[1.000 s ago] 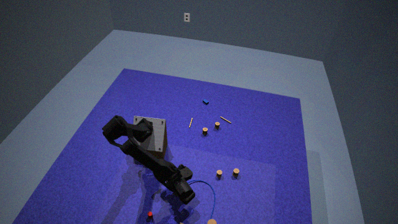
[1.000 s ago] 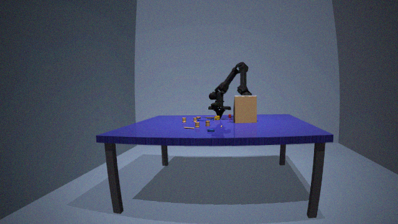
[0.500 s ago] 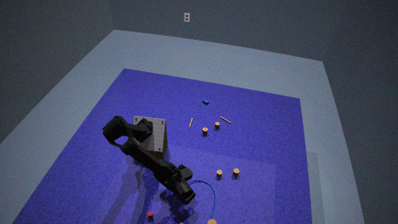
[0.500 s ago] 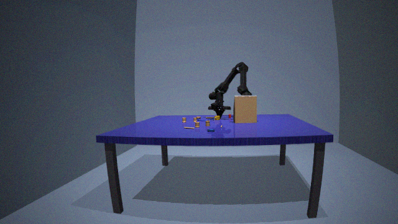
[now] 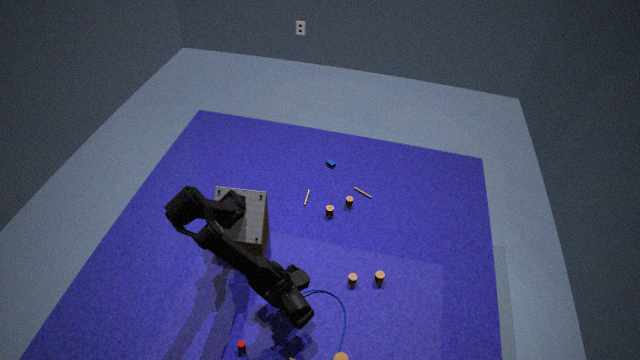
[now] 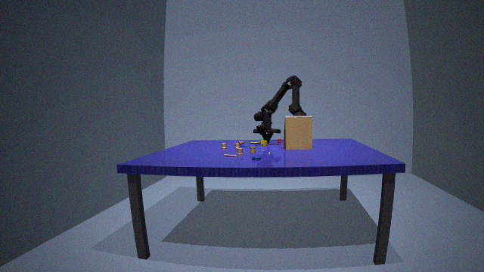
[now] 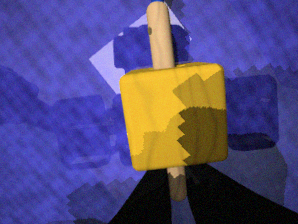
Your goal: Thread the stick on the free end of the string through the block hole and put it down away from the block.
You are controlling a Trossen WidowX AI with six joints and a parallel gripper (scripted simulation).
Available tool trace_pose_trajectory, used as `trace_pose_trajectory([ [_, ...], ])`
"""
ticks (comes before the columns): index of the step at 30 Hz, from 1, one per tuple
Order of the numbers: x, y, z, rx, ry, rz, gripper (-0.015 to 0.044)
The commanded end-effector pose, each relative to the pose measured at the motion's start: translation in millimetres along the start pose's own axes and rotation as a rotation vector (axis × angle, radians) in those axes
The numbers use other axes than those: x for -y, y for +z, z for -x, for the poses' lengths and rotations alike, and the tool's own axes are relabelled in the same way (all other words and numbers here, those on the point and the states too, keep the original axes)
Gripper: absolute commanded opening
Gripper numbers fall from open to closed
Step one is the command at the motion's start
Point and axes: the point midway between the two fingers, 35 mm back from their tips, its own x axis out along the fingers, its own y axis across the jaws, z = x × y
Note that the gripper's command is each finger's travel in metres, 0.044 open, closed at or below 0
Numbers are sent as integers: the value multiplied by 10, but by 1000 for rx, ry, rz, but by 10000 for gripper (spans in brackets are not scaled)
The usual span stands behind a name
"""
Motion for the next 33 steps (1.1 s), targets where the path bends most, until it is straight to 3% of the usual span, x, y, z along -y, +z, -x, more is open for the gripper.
trace_pose_trajectory([
  [1, 10, 0, 3, 3, -1, -2, 0],
  [33, 44, -357, 53, 0, 35, 2, 0],
])
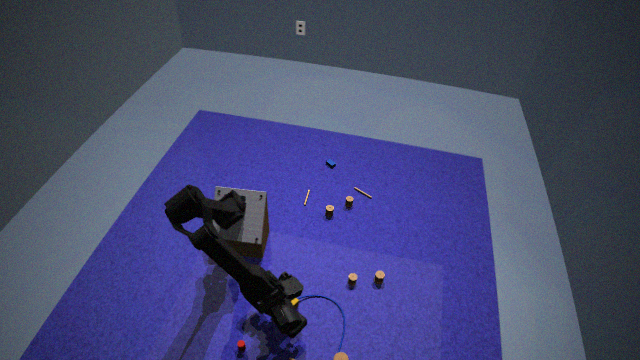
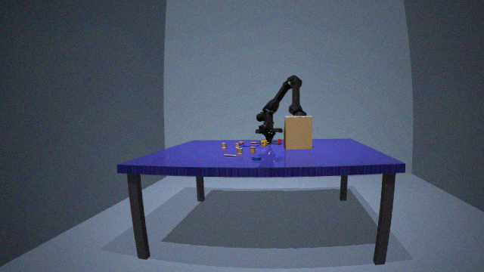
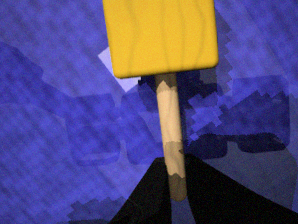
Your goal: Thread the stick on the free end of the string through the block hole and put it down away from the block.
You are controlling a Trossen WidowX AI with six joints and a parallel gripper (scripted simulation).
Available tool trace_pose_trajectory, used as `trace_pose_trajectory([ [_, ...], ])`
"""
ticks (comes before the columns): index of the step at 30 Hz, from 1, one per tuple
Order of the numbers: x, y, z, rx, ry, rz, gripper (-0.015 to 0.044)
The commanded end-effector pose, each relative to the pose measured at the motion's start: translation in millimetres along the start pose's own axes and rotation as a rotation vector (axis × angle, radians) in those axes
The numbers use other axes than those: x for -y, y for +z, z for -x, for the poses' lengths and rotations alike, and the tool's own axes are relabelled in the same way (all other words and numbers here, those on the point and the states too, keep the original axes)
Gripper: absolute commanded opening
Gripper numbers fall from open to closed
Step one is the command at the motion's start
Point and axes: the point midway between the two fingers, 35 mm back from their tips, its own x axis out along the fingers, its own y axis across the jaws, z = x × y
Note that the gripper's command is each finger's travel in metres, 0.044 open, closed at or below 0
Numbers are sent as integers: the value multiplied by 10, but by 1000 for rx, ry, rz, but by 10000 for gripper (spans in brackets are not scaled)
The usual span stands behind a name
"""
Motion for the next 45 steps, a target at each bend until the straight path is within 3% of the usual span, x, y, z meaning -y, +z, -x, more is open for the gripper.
trace_pose_trajectory([
  [1, 30, -59, 19, 0, -3, -2, 0],
  [45, -26, -575, 73, 6, 48, -145, 0],
])
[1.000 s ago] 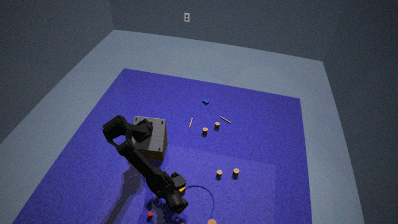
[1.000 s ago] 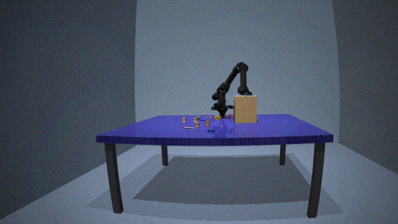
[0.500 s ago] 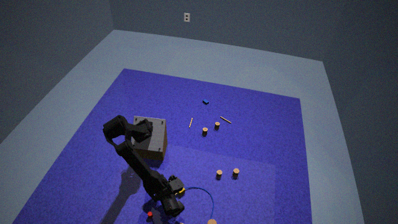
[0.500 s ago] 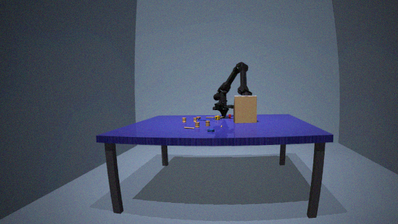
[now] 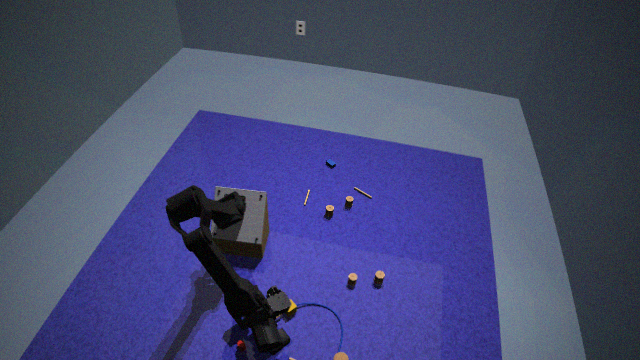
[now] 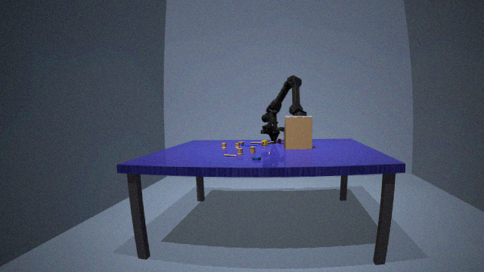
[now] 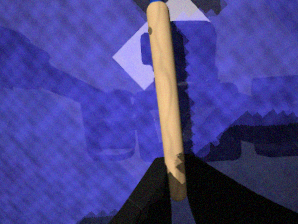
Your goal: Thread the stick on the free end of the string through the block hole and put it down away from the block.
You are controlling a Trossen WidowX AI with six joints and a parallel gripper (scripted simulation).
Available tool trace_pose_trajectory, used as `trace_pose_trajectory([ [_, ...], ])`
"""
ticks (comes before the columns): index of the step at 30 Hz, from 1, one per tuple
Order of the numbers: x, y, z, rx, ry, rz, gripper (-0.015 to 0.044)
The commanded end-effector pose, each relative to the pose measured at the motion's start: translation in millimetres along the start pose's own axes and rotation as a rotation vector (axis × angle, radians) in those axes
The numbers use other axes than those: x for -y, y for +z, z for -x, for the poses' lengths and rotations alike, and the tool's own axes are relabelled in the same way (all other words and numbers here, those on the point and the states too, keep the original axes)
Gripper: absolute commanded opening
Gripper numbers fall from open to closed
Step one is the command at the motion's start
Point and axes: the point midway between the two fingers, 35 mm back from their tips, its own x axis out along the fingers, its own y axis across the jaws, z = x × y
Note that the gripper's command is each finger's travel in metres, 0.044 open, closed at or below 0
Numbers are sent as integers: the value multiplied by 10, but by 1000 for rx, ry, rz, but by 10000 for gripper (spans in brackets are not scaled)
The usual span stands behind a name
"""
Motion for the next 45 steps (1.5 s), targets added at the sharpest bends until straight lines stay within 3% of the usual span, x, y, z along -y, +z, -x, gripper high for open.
trace_pose_trajectory([
  [1, 8, -56, 22, 0, -3, -17, 0],
  [23, -13, -265, 67, 5, 16, -51, 0],
  [35, -64, -393, -69, 1, -130, -33, 0],
  [45, -65, -395, -71, 1, -132, -32, 0],
])
